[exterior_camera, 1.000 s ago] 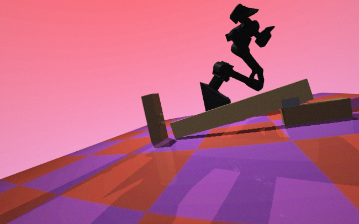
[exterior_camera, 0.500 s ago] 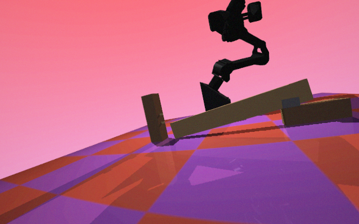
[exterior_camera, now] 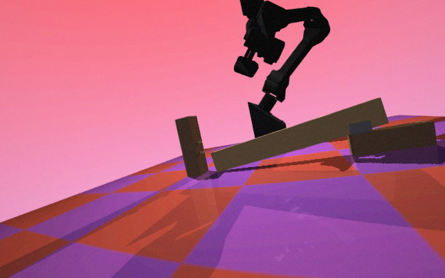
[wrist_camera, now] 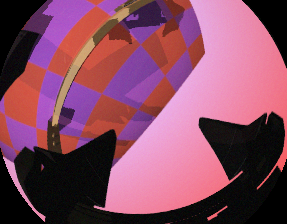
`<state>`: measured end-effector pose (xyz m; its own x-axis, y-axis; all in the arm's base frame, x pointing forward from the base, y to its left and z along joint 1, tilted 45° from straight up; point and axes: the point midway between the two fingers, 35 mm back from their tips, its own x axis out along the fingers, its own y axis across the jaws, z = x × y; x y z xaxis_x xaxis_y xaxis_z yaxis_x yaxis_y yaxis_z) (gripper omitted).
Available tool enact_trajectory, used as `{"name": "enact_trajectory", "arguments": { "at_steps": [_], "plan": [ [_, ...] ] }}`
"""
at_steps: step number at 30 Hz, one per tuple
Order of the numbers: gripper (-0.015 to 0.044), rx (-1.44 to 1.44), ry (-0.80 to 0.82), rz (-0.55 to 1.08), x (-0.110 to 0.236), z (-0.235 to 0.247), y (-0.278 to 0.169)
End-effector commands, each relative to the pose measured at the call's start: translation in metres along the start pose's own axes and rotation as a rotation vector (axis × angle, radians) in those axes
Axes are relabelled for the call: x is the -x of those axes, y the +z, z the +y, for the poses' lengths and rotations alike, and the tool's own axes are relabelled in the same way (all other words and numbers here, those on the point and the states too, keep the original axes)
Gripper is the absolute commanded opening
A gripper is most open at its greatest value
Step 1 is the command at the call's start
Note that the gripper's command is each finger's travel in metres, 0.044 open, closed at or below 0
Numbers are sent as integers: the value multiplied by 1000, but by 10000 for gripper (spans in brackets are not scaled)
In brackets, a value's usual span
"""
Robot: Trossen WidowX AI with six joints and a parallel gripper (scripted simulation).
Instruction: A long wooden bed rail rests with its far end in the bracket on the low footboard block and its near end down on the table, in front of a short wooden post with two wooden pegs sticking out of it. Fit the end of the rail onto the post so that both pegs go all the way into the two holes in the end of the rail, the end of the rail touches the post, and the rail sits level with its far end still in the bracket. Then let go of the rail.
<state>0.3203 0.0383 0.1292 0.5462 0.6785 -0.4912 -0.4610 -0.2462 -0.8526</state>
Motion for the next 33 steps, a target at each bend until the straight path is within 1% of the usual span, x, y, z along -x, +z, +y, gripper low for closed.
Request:
{"name": "enact_trajectory", "arguments": {
  "at_steps": [1,8,11,13,19,33],
  "plan": [
    [440,-188,143,-66,-26,31,-4],
    [440,-538,485,-190,-68,104,8],
    [440,-675,651,-234,-78,139,20],
    [440,-730,724,-251,-80,154,27],
    [440,-737,734,-253,-81,156,28],
    [440,-736,734,-251,-98,168,37]
  ]
}}
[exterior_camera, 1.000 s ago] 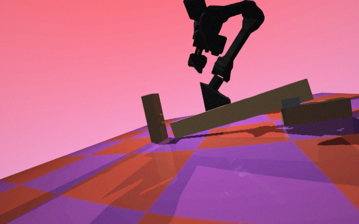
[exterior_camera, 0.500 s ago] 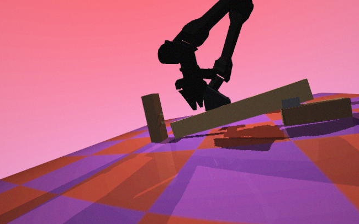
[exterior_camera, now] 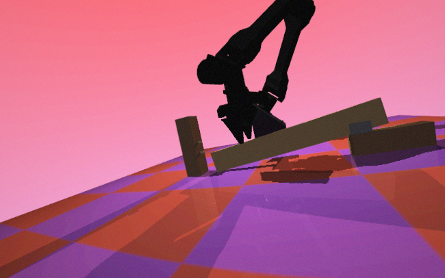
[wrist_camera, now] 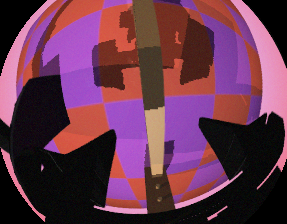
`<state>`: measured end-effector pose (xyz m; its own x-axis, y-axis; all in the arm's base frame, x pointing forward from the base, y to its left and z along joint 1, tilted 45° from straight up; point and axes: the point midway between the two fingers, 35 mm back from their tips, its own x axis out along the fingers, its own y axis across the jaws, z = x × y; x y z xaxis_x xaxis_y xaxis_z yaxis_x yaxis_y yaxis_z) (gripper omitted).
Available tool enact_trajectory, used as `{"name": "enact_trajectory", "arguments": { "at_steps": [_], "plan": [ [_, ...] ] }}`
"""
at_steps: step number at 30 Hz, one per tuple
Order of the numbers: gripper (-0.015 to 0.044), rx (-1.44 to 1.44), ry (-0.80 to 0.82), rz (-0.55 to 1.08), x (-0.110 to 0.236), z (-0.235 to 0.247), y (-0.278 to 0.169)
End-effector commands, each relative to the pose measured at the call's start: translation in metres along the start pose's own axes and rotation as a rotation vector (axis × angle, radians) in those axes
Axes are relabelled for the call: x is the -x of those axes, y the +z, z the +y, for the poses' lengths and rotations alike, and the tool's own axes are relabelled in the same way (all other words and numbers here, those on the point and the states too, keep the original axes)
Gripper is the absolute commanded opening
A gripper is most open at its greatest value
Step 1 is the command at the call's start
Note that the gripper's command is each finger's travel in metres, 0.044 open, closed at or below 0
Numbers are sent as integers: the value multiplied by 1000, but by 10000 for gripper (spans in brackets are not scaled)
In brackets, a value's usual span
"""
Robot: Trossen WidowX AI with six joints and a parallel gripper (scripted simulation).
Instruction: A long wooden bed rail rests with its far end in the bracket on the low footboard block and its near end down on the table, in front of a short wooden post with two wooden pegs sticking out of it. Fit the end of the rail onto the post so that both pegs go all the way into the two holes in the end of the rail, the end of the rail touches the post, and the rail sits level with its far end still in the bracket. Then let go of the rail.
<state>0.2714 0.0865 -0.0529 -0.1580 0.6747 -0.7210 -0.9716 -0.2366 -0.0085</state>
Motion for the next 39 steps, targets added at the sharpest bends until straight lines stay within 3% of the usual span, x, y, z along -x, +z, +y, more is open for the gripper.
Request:
{"name": "enact_trajectory", "arguments": {
  "at_steps": [1,31,39],
  "plan": [
    [440,-7,-1,-4,-6,0,0],
    [440,-7,0,-9,-51,4,2],
    [230,-7,0,-9,-51,4,2]
  ]
}}
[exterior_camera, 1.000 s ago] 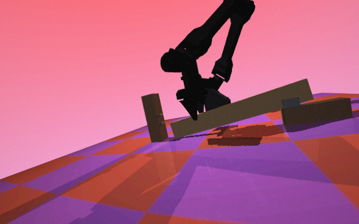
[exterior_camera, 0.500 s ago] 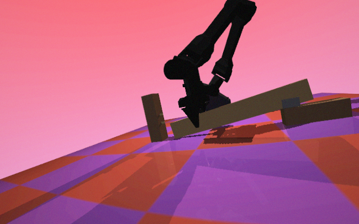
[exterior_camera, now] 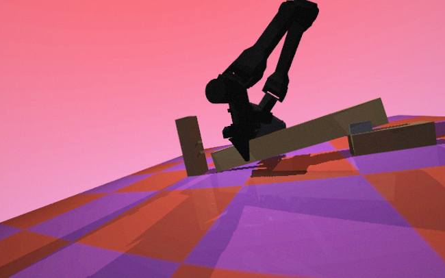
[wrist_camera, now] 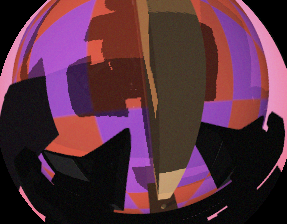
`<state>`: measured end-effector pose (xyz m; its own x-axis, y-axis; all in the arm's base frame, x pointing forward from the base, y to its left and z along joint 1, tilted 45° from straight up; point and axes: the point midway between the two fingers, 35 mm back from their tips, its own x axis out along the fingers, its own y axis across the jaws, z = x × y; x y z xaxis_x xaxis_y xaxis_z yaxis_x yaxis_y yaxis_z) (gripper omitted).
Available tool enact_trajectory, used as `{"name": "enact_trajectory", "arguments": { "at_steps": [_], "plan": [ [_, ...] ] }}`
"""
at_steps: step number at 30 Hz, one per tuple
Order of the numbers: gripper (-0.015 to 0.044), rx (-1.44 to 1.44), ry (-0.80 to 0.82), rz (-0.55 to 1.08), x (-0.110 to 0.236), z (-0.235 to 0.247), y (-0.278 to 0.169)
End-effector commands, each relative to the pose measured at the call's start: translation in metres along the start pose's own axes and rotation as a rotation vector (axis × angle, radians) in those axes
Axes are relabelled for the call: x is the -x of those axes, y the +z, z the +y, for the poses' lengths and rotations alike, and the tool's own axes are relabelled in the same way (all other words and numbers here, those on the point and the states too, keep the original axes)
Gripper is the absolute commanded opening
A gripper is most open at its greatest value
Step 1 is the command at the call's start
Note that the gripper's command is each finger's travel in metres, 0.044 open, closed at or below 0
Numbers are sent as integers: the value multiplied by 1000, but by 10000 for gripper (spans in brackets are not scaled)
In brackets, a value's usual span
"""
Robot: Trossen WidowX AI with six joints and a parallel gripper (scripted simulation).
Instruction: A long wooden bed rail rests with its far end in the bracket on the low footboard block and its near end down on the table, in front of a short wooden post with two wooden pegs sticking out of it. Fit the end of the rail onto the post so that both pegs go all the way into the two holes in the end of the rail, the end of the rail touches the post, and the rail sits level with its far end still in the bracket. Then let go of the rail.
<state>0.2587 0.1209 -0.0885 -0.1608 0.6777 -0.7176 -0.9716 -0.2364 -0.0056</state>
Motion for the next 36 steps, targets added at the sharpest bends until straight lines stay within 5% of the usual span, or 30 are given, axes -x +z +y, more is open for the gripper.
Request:
{"name": "enact_trajectory", "arguments": {
  "at_steps": [1,6,14,36],
  "plan": [
    [204,-5,-3,-5,0,0,1],
    [72,-5,-3,-5,0,0,1],
    [0,-5,-3,-5,0,0,1],
    [0,-5,-3,-4,5,-1,0]
  ]
}}
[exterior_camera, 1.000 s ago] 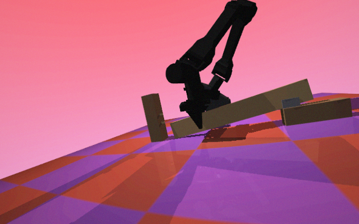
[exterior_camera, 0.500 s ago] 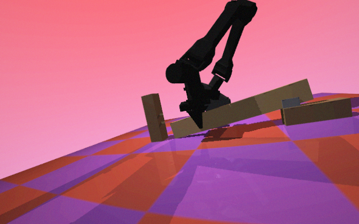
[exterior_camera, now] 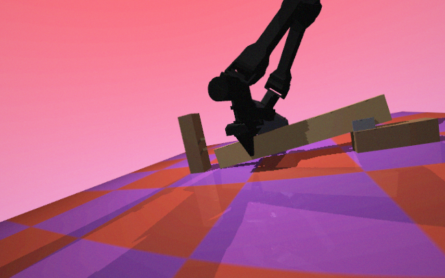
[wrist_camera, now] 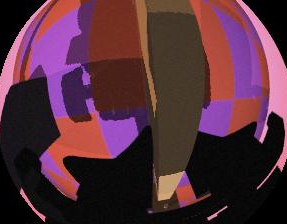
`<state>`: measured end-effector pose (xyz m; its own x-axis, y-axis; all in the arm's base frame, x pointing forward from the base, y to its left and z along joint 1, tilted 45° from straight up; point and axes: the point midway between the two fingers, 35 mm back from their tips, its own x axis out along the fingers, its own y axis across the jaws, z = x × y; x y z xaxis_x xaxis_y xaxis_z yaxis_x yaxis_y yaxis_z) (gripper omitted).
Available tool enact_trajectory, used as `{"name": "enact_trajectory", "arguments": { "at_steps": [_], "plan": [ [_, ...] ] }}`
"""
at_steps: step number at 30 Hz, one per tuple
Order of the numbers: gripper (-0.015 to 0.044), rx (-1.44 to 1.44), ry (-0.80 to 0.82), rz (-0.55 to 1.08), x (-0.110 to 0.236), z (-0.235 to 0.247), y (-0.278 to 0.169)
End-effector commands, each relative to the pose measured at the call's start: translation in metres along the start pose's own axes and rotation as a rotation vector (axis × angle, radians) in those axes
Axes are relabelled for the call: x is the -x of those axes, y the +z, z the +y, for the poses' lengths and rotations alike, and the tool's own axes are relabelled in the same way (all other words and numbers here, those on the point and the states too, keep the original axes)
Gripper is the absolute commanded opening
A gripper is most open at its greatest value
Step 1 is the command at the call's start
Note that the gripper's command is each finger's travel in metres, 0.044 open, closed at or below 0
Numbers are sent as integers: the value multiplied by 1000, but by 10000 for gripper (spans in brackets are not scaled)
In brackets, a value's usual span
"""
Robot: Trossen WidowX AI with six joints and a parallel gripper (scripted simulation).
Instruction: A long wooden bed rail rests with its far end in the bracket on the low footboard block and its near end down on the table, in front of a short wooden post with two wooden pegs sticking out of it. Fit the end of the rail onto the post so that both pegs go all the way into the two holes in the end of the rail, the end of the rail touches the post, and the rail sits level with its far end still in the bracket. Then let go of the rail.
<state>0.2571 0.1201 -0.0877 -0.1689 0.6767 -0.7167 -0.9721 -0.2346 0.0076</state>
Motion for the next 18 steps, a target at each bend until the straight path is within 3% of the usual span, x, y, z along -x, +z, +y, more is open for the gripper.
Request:
{"name": "enact_trajectory", "arguments": {
  "at_steps": [1,18],
  "plan": [
    [0,6,-11,-3,5,-3,-1],
    [0,6,-11,-3,13,-6,-1]
  ]
}}
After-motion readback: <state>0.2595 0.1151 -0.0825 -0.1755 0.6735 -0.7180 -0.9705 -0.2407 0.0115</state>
